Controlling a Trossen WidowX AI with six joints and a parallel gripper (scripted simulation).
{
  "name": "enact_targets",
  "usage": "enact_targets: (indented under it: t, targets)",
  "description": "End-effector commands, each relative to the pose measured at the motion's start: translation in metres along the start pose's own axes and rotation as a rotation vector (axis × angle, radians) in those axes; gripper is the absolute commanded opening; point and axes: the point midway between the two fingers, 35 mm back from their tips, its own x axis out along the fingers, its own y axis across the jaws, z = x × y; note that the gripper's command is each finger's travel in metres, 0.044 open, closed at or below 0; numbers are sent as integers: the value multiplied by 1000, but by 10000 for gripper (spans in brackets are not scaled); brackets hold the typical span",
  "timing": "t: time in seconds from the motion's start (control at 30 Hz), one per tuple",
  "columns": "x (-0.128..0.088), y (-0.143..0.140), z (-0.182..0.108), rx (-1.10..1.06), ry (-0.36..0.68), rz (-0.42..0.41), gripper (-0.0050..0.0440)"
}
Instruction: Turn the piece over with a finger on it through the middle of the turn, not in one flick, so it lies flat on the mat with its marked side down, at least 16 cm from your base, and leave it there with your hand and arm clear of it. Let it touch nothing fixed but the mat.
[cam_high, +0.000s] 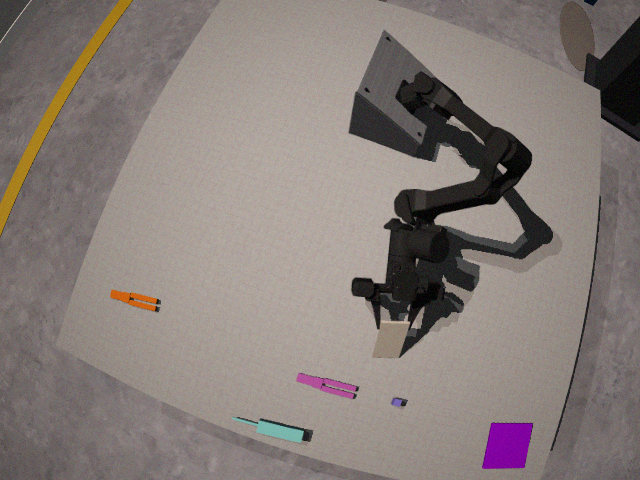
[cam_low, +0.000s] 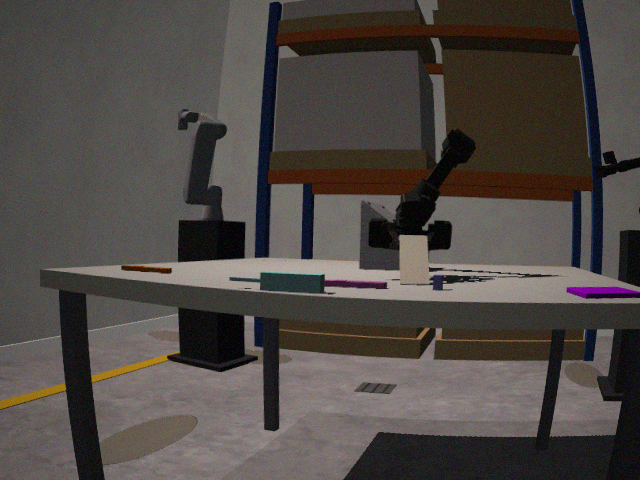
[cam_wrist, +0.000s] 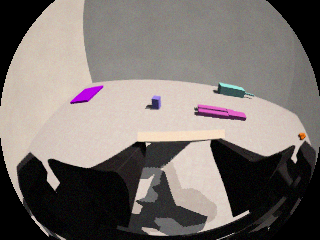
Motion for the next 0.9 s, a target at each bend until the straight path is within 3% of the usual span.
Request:
enact_targets:
  t: [0.0, 0.87]
  targets:
    - [1, 0, -4, 0, 3, 0, 0]
    - [-6, 0, -21, 2, 16, 3, 0]
